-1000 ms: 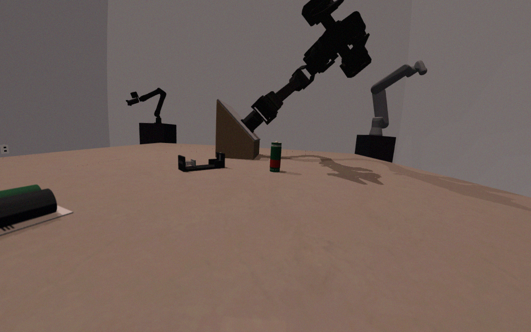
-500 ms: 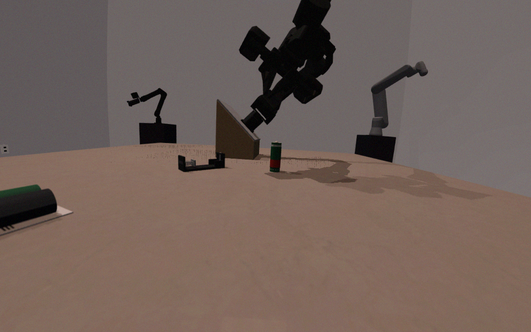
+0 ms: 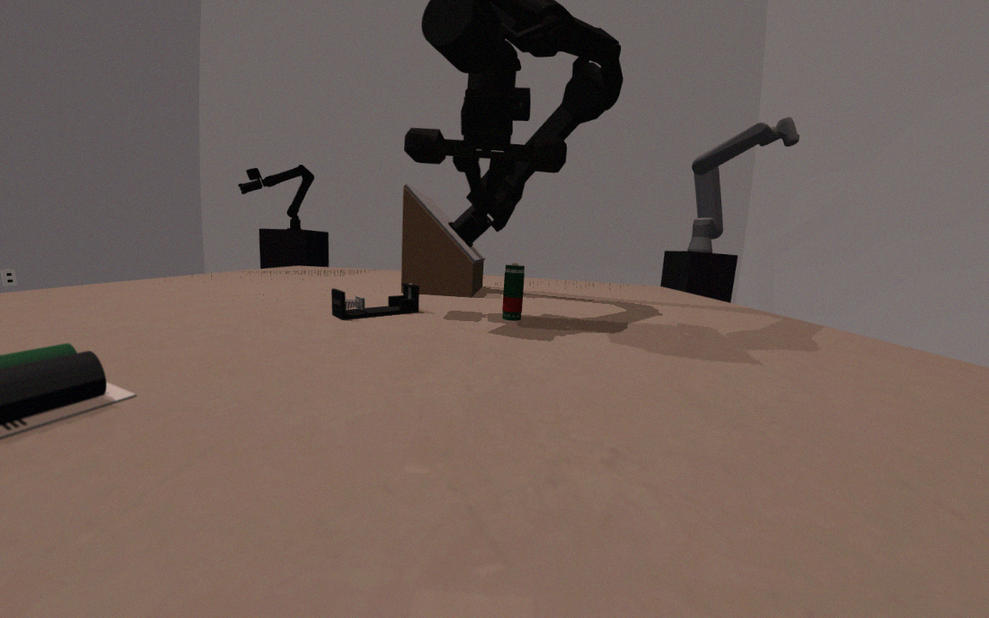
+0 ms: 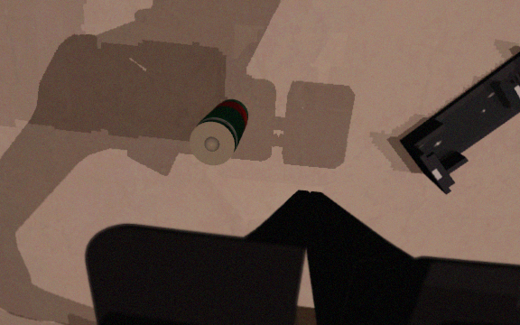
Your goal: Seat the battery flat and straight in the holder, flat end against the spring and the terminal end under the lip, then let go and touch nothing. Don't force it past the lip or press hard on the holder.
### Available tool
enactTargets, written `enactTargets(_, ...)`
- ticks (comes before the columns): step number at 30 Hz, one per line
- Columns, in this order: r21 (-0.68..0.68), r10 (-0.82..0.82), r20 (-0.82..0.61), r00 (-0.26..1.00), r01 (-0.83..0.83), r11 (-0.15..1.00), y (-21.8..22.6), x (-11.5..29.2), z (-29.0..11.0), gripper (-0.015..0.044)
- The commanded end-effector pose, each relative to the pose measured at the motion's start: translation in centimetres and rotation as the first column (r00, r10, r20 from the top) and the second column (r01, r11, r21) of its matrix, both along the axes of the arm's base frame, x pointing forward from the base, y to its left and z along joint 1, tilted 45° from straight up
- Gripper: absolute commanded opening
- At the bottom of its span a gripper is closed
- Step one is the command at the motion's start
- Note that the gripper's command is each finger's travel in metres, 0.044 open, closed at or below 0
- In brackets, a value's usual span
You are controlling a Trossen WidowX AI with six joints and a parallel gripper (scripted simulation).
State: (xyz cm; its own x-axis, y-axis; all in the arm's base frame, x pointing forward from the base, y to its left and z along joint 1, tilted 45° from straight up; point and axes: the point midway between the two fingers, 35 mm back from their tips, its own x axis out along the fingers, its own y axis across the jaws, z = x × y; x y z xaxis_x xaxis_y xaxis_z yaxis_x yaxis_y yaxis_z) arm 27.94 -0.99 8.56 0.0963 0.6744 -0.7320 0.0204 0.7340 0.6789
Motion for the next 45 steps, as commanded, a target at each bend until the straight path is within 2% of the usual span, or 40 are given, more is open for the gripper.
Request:
enactTargets(1,0.025,-0.004,-0.006,1.0,0.004,1.0,0.0,0.1,0.3,0.0)
enactTargets(12,0.029,-0.004,-0.004,1.0,0.004,1.0,5.5,0.8,-5.3,0.0)
enactTargets(45,0.028,-0.004,-0.004,1.0,0.004,1.0,8.9,1.2,-2.0,0.0)
